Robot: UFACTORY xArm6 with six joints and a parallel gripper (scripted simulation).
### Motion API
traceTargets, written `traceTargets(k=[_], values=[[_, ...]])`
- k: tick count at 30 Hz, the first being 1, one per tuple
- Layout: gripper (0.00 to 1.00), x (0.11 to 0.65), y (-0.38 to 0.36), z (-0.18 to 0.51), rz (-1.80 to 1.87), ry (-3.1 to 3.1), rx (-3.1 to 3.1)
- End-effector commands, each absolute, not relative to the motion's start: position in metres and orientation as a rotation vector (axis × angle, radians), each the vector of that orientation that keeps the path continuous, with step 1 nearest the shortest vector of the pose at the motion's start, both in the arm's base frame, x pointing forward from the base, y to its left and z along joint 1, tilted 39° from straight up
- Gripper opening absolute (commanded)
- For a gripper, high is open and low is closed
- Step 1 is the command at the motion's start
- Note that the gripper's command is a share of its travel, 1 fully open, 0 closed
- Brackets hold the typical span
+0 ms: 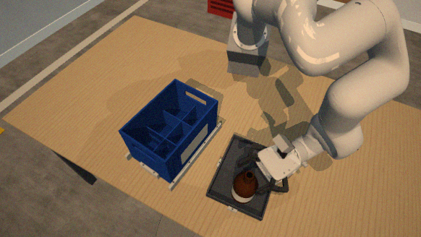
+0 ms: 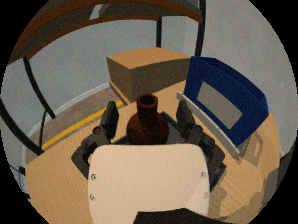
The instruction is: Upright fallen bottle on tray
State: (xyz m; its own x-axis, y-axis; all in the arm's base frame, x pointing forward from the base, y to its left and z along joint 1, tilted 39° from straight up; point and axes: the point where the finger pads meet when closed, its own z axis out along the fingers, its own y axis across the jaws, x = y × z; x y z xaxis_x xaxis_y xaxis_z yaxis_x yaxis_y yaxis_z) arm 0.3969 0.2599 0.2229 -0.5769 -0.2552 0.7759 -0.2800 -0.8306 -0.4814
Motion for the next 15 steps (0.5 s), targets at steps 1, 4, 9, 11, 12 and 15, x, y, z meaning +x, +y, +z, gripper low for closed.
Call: traceTargets(k=[1, 4, 9, 11, 12, 15], values=[[1.0, 0.3966, 0.2603, 0.2237, 2.625, -0.912, 1.437], [1.0, 0.3966, 0.2603, 0.2237, 2.625, -0.912, 1.437], [1.0, 0.3964, 0.2602, 0.2241, 2.625, -0.912, 1.437], [1.0, 0.396, 0.26, 0.2245, 2.625, -0.912, 1.437], [1.0, 0.3958, 0.2599, 0.2248, 2.625, -0.912, 1.437], [1.0, 0.3948, 0.2595, 0.2262, 2.625, -0.912, 1.437]])
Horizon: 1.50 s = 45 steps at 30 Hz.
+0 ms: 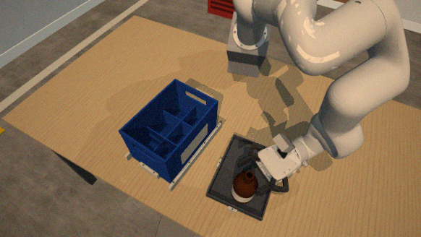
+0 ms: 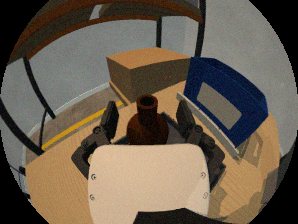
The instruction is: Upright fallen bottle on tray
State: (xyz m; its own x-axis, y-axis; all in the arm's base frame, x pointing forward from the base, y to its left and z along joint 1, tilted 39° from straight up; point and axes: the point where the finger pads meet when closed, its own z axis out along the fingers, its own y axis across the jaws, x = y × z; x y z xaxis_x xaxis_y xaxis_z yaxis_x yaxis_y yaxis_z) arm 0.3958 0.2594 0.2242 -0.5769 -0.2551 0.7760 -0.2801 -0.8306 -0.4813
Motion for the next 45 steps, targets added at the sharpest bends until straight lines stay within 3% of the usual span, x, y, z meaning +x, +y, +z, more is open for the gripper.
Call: traceTargets(k=[1, 45], values=[[1.0, 0.394, 0.259, 0.227, 2.625, -0.912, 1.437], [1.0, 0.35, 0.24, 0.287, 2.625, -0.912, 1.437]])
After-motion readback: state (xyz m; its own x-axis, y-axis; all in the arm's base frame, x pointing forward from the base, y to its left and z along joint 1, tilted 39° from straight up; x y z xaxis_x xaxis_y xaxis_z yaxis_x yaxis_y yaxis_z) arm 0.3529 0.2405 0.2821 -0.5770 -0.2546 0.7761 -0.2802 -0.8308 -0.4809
